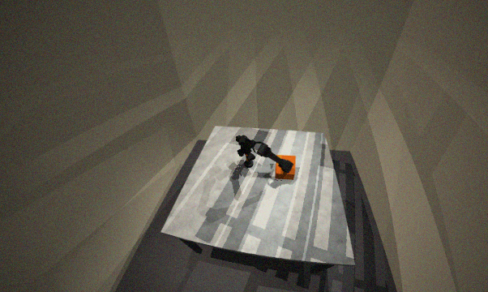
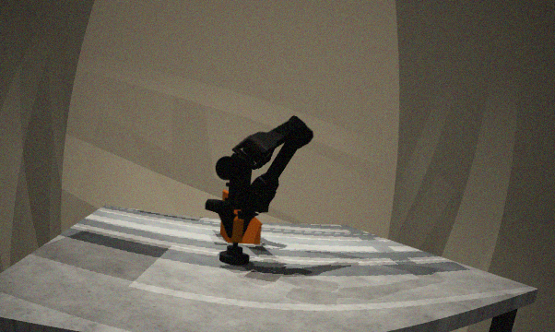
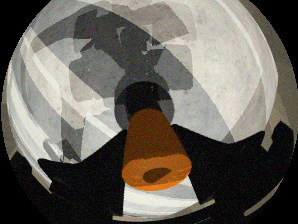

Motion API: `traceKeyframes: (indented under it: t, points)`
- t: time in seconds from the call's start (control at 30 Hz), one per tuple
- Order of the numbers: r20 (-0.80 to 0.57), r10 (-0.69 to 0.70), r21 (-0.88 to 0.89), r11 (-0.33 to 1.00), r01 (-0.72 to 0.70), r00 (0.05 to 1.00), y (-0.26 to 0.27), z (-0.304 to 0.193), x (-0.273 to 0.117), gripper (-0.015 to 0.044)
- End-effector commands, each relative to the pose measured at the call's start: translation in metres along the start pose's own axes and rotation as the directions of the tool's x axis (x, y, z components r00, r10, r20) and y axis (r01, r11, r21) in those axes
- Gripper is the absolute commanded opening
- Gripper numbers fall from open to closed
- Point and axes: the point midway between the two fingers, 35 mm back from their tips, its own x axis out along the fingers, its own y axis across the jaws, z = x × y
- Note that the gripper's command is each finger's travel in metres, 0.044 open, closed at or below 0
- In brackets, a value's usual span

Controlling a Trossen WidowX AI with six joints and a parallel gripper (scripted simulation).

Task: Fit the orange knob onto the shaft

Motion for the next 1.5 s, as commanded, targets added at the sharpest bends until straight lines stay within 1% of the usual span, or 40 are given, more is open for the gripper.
traceKeyframes:
  t: [0.0,0.77,0.93,1.0,1.17,1.47]
  points:
    - [0.002,0.004,-0.003,1.000,-0.004,1.000,0.0016,-0.0013,0.0012,0.0000]
    - [0.002,0.004,-0.003,1.000,-0.004,1.000,0.0034,0.0000,0.0025,0.0000]
    - [0.002,0.004,-0.003,1.000,-0.004,1.000,0.0032,0.0000,-0.0025,0.0000]
    - [0.002,0.004,-0.029,1.000,-0.004,1.000,0.0031,0.0000,-0.0026,0.0000]
    - [0.002,0.004,-0.201,0.980,-0.003,1.000,0.0012,0.0009,-0.0021,0.0000]
    - [0.002,0.004,-0.211,0.977,-0.003,1.000,0.0000,0.0004,0.0000,0.0000]
